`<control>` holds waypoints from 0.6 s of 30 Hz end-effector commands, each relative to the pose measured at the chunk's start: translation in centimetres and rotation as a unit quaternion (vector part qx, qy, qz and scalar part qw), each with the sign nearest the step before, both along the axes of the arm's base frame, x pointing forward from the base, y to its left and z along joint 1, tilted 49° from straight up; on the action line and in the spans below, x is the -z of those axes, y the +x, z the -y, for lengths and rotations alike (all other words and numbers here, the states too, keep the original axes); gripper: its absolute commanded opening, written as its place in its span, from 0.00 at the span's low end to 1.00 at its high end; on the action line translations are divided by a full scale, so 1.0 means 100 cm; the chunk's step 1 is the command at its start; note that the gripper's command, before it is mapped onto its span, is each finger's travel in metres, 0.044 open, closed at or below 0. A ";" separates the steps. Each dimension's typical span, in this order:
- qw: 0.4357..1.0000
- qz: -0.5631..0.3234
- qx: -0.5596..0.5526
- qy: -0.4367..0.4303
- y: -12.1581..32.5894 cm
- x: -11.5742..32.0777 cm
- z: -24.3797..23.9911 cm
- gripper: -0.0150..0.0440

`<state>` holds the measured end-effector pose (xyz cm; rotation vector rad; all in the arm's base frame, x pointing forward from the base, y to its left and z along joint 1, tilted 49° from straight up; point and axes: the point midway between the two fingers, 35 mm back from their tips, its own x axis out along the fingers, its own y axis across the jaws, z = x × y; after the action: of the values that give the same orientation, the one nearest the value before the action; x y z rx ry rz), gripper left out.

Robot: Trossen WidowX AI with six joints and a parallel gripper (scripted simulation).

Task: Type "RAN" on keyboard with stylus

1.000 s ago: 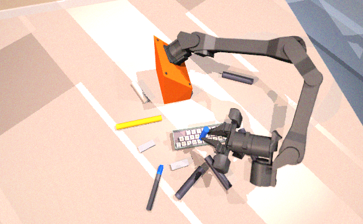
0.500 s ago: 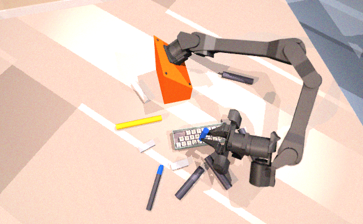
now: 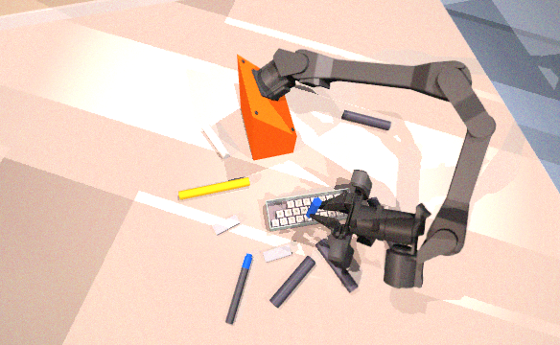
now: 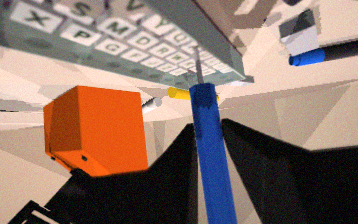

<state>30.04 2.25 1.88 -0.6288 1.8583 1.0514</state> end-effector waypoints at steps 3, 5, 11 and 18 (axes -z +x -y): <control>1.000 0.001 0.002 0.001 0.001 0.002 -0.002 0.39; 1.000 0.001 0.002 0.001 0.001 0.002 -0.003 0.39; 1.000 0.001 0.002 0.001 0.001 0.003 -0.004 0.39; 1.000 0.001 0.002 0.001 0.001 0.002 -0.003 0.39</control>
<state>30.10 2.56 1.60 -0.6291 1.8589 1.0512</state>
